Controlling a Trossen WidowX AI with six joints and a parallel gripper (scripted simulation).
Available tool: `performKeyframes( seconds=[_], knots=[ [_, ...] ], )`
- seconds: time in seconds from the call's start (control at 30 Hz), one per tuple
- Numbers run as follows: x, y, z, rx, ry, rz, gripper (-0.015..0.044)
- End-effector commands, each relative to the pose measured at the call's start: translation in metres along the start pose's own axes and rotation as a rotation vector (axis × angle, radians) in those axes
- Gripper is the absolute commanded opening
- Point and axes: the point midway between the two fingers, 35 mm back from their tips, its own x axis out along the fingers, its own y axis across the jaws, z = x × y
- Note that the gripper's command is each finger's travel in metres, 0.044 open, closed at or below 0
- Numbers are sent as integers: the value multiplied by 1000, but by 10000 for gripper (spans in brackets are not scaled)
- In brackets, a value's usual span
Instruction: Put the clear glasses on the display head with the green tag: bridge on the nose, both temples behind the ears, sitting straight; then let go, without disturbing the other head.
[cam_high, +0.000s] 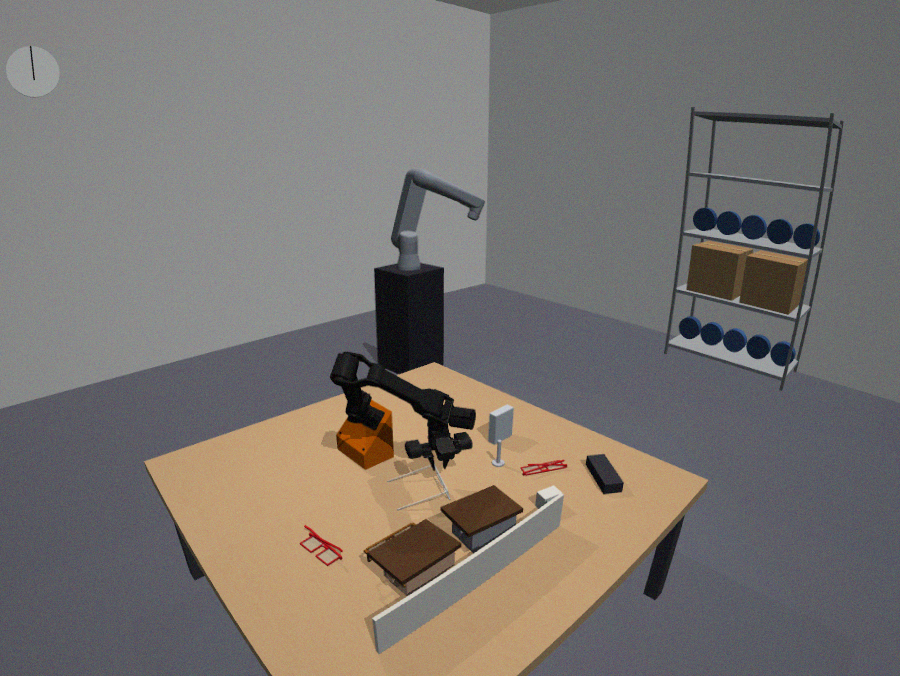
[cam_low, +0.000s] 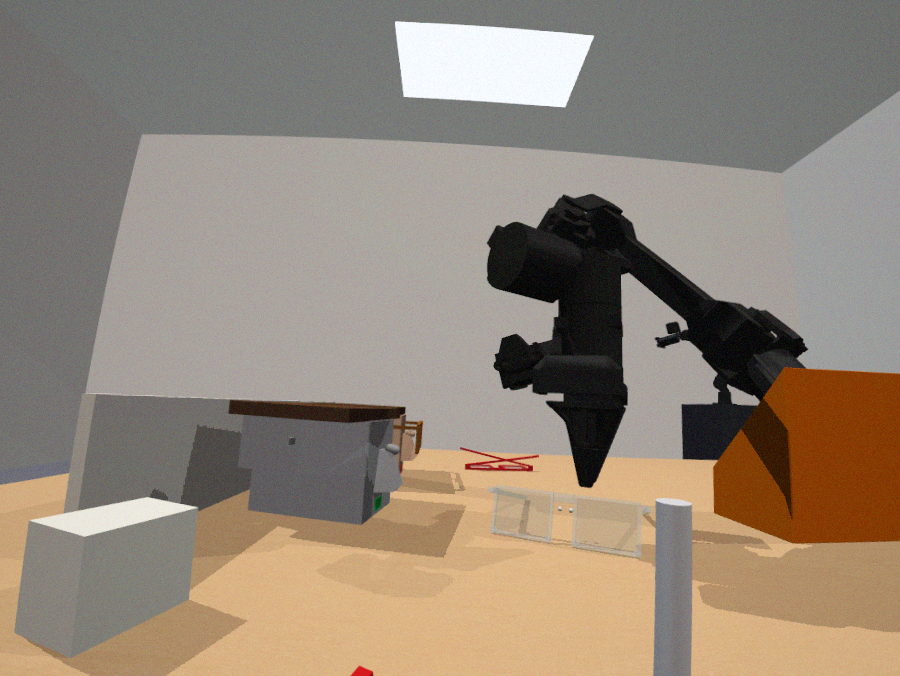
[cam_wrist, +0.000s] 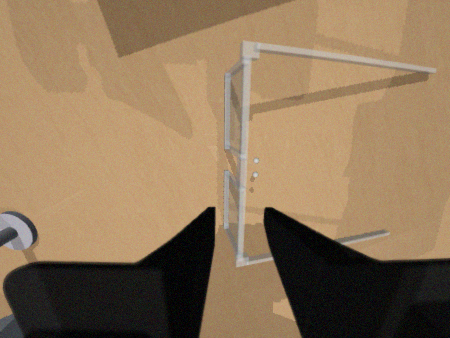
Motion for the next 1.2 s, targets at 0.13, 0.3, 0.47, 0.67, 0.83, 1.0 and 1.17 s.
performKeyframes(
  seconds=[0.13, 0.3, 0.47, 0.67, 0.83, 1.0, 1.17],
  knots=[
    [17, -3, -4, -13, 6, -18, 140],
    [25, -4, -4, -13, 6, -19, 140],
    [33, -5, -5, -13, 5, -20, 140],
    [37, -5, -5, -13, 5, -21, 140],
    [37, -5, -5, -13, 5, -21, 140],
    [34, -4, -3, -3, 3, -10, 68],
    [34, -4, -3, -3, 3, -10, 34]
  ],
)
